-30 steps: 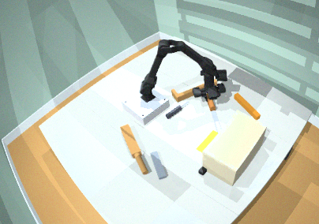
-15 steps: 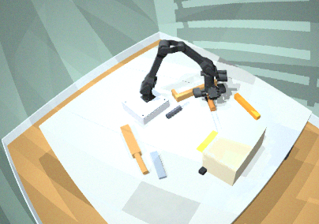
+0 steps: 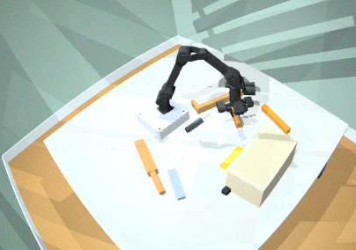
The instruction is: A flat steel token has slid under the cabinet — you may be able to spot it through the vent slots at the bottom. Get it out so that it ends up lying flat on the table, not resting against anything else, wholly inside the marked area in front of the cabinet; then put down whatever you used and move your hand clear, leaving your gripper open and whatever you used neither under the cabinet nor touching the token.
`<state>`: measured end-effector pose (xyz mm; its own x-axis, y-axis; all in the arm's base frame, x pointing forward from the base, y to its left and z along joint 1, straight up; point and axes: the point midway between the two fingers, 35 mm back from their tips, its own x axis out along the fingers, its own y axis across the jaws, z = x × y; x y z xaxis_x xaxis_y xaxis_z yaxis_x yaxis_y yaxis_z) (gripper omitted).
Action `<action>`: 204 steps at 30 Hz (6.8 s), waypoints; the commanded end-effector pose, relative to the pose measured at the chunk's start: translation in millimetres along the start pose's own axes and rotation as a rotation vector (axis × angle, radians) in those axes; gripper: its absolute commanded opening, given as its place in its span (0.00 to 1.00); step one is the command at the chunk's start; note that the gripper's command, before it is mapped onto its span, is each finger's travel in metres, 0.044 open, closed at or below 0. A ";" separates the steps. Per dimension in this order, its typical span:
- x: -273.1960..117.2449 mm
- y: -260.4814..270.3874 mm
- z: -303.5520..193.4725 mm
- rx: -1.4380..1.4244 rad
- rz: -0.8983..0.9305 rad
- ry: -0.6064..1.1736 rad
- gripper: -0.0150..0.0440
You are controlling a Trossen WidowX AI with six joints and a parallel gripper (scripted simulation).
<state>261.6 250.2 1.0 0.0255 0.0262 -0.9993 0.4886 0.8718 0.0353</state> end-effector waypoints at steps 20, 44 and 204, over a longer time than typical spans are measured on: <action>-0.5 0.2 43.1 0.000 -0.001 -0.004 0.25; -1.3 -0.1 88.7 0.000 -0.001 -0.008 0.25; -2.8 -9.2 -55.8 0.006 -0.001 0.004 0.25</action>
<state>204.8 269.1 1.4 0.0162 0.0246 -0.9996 0.4959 0.8679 0.0294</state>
